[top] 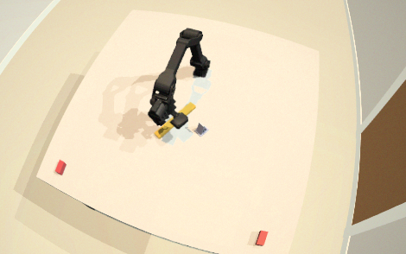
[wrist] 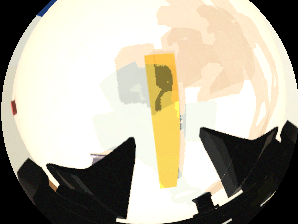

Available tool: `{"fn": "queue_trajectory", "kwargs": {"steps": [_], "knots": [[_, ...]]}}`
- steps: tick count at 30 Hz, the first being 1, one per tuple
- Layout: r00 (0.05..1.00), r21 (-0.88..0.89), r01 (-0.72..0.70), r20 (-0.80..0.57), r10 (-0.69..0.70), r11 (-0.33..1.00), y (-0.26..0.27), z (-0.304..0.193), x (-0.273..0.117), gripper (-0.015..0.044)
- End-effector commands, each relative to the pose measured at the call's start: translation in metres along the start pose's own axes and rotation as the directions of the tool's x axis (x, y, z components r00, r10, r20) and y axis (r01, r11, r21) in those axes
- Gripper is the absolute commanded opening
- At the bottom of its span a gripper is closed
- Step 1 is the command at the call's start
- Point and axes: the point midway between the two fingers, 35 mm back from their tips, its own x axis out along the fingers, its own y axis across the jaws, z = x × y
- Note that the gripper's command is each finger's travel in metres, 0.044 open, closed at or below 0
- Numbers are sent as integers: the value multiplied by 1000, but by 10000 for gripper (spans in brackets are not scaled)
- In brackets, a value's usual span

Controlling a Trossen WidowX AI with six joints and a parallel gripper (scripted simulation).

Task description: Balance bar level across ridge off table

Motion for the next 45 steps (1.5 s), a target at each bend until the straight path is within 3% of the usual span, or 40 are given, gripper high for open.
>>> {"fn": "queue_trajectory", "kwargs": {"steps": [1, 42, 45], "knots": [[1000, 4, 11, -17, -11, 1000, -2, -3, 16, 315], [1000, 4, 12, -17, -11, 1000, -3, -4, 42, 315], [1000, 1, 6, -15, -6, 1000, -1, -3, 40, 236]]}}
